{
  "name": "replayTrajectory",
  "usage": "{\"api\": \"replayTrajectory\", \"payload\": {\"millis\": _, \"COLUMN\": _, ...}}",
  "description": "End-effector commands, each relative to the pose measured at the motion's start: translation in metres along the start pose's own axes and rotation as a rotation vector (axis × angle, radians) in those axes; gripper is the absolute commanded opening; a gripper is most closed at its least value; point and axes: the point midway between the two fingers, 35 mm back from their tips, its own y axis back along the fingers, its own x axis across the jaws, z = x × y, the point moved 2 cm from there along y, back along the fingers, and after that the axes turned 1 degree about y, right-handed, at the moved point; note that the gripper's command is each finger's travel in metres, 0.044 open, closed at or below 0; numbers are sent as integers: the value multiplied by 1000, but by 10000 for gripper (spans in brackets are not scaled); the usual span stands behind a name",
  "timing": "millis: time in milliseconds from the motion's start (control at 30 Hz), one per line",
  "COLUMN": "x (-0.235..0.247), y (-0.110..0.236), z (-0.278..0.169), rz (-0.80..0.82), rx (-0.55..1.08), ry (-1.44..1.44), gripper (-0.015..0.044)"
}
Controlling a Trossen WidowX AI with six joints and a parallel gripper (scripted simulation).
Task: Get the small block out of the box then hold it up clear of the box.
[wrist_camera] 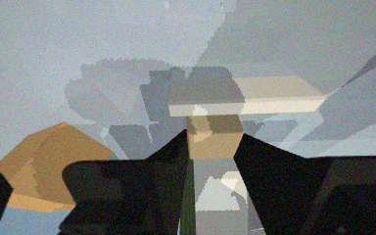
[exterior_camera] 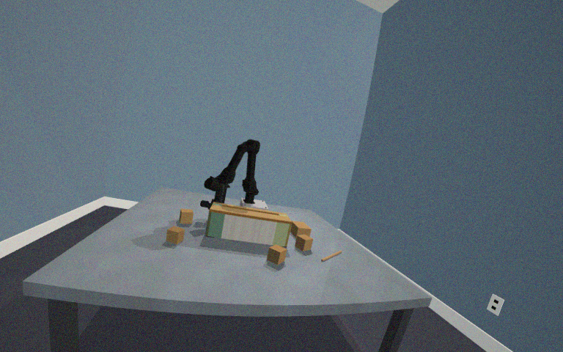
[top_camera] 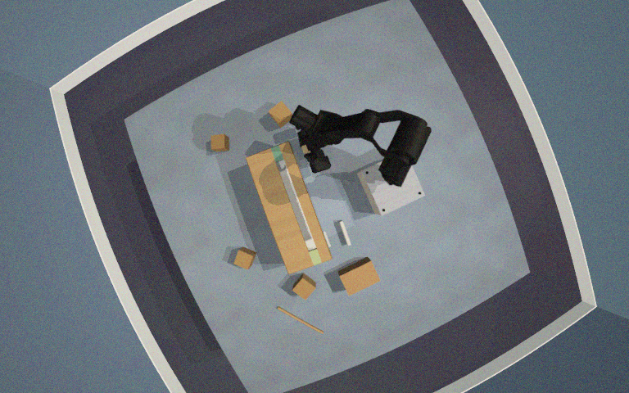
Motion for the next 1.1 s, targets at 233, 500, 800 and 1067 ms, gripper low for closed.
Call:
{"api": "replayTrajectory", "payload": {"millis": 233, "x": 2, "y": 42, "z": -20, "rz": 9, "rx": 5, "ry": 4, "gripper": 0}}
{"api": "replayTrajectory", "payload": {"millis": 500, "x": 0, "y": 54, "z": -26, "rz": 14, "rx": 4, "ry": -5, "gripper": 0}}
{"api": "replayTrajectory", "payload": {"millis": 800, "x": -15, "y": 76, "z": -41, "rz": 75, "rx": -5, "ry": -114, "gripper": 0}}
{"api": "replayTrajectory", "payload": {"millis": 1067, "x": -33, "y": 101, "z": -54, "rz": 131, "rx": 13, "ry": -222, "gripper": 0}}
